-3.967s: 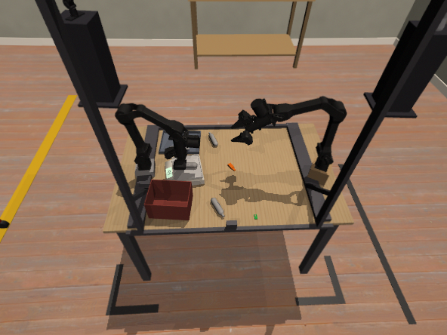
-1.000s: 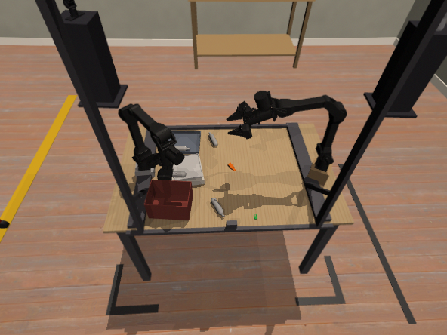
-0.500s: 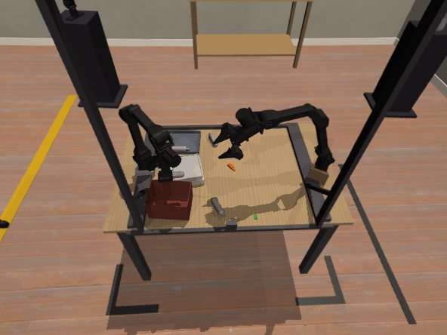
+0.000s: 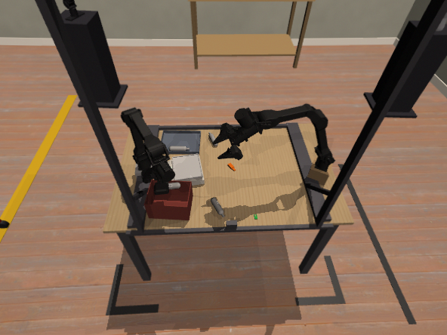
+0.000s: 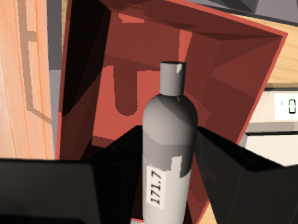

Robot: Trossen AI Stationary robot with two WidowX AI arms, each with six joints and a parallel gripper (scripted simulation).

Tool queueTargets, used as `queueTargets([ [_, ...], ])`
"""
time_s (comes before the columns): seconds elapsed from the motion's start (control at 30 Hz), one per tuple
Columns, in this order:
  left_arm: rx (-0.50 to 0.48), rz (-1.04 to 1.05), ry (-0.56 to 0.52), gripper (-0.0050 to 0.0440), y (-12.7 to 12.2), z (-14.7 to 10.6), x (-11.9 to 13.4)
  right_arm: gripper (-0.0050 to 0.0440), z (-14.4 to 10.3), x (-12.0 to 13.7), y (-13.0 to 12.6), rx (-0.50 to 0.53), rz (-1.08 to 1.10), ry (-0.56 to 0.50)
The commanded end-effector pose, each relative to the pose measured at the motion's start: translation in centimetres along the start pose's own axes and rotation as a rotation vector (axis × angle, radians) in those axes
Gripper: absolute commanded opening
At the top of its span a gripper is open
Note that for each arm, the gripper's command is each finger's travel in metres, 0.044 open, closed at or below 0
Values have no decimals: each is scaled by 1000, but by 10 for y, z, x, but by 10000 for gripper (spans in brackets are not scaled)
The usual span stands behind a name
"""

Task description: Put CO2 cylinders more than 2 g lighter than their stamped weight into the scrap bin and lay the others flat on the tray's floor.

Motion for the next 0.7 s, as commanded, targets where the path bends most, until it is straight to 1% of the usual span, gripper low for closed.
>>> queueTargets([
  [0.0, -25, -12, 33, -50, 12, -6, -1, 440, -10, -9, 1, -2, -2, -30],
  [0.07, -25, -13, 33, -50, 12, -5, -1, 440, -10, -9, 1, -2, -2, -30],
  [0.2, -5, -15, 23, -50, 10, 6, -2, 440, -10, -9, 1, -2, -2, -30],
  [0.3, -6, -13, 23, -50, 10, 10, -2, 440, -10, -9, 1, -2, -2, -30],
  [0.53, -17, -13, 29, -50, 10, 7, -2, 440, -10, -9, 1, -2, -2, -30],
  [0.57, -17, -13, 29, 24, 10, 7, -2, 440, -10, -9, 1, -2, -2, -30],
  [0.67, -16, -13, 28, 96, 9, 7, -2, 440, -10, -9, 1, -2, -2, -30],
])
Point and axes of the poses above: on each arm, the point midway between the two fingers, 35 mm back from their tips, its own z axis out along the fingers, its own y axis across the jaws, x = y × z, the point moved 10 cm from there along -z, back along the fingers, and after that the axes turned 5 degrees about z, right-handed, at the moved point
